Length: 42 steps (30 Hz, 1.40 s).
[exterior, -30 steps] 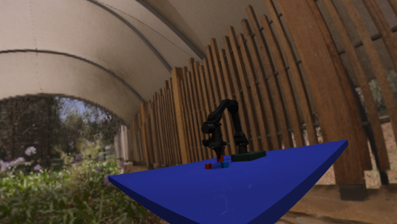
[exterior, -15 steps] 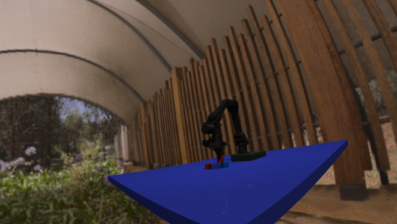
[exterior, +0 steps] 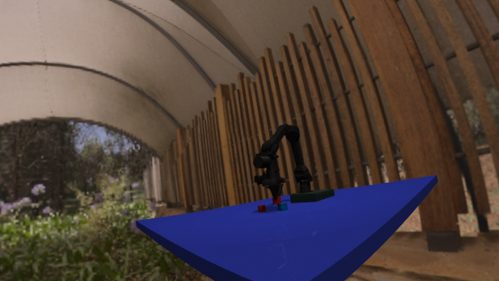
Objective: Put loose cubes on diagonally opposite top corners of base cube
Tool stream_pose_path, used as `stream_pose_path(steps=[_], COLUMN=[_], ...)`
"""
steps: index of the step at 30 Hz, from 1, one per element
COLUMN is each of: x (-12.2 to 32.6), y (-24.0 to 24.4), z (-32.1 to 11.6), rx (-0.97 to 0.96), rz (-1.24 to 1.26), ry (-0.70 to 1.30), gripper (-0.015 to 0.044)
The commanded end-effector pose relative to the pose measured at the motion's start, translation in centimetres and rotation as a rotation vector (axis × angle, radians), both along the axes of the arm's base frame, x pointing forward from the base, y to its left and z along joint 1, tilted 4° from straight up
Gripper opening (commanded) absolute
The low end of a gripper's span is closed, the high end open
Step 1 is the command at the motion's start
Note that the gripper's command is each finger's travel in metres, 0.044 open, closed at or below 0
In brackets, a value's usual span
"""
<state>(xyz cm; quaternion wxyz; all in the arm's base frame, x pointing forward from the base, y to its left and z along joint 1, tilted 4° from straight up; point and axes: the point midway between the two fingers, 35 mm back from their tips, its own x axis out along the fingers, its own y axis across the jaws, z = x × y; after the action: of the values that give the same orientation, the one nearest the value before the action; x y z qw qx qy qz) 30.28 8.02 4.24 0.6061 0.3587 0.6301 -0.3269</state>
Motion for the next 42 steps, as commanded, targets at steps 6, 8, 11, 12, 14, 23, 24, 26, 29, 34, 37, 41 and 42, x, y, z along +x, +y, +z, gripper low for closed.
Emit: stream_pose_path(steps=[6,8,11,12,14,23,24,26,29,34,37,41,42], x=[0.0,0.0,0.0,0.0,0.0,0.0,0.0,0.2,0.5,1.0,1.2,1.5,1.6], y=[-0.1,-0.1,-0.1,-0.1,-0.1,-0.2,-0.3,-0.6,-1.2,-2.2,-2.8,-3.6,-3.9], z=[1.0,1.3,1.8,2.0,2.3,2.8,2.8,3.0,3.2,3.6,3.9,4.2,4.3], rx=[0.000,0.000,0.000,0.000,0.000,0.000,0.000,0.000,0.001,0.002,0.003,0.004,0.004], rz=[0.000,0.000,0.000,0.000,0.000,0.005,0.028,0.115,0.259,0.498,0.642,0.833,0.881], ry=[0.000,0.000,0.000,0.000,0.000,0.001,0.000,-0.005,-0.013,-0.027,-0.035,-0.045,-0.048], gripper=[0.0205,0.0205,0.0205,0.0205,0.0205,0.0231,0.0258,0.0265,0.0265,0.0265,0.0265,0.0265,0.0265])
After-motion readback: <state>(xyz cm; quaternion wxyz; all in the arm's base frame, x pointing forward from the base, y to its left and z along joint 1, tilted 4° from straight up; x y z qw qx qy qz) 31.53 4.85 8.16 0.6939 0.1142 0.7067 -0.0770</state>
